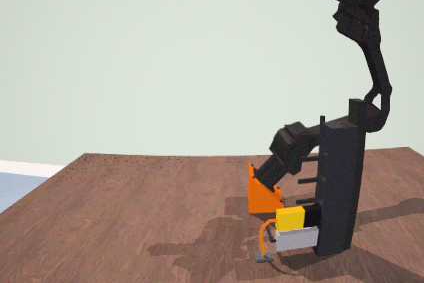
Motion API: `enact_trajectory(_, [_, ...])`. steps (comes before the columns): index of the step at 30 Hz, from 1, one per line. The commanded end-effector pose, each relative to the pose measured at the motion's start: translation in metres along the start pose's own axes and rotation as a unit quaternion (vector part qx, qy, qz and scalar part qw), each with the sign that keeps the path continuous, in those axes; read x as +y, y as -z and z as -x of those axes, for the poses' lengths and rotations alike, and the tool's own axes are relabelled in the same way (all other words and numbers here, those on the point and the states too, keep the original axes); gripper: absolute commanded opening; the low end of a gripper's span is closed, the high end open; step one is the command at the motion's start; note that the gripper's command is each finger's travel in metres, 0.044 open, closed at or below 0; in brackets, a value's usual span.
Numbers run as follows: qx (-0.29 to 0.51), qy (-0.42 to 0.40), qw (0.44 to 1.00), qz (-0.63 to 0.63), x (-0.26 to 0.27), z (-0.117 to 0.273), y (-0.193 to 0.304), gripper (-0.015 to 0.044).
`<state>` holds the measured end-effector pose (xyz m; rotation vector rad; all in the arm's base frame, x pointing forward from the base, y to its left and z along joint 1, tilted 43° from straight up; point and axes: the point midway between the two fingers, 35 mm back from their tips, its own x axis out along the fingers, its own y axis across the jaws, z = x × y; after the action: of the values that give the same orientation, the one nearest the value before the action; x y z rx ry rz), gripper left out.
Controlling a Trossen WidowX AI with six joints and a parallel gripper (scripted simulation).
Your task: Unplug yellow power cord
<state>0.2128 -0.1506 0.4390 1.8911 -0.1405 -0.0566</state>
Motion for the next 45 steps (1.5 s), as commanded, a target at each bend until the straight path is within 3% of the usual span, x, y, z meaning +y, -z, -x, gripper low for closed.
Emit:
enact_trajectory(1, [-0.012,0.089,0.995,-0.034,-0.048,-0.037,-0.043,0.016])
enact_trajectory(7, [-0.005,0.244,0.967,-0.066,-0.14,-0.076,-0.078,0.016])
enact_trajectory(13, [0.038,0.416,0.905,-0.078,-0.244,-0.09,-0.084,0.016])
enact_trajectory(24, [0.204,0.691,0.689,-0.08,-0.399,-0.04,-0.043,0.016])
enact_trajectory(45, [0.216,0.703,0.672,-0.081,-0.401,-0.034,-0.029,0.016])
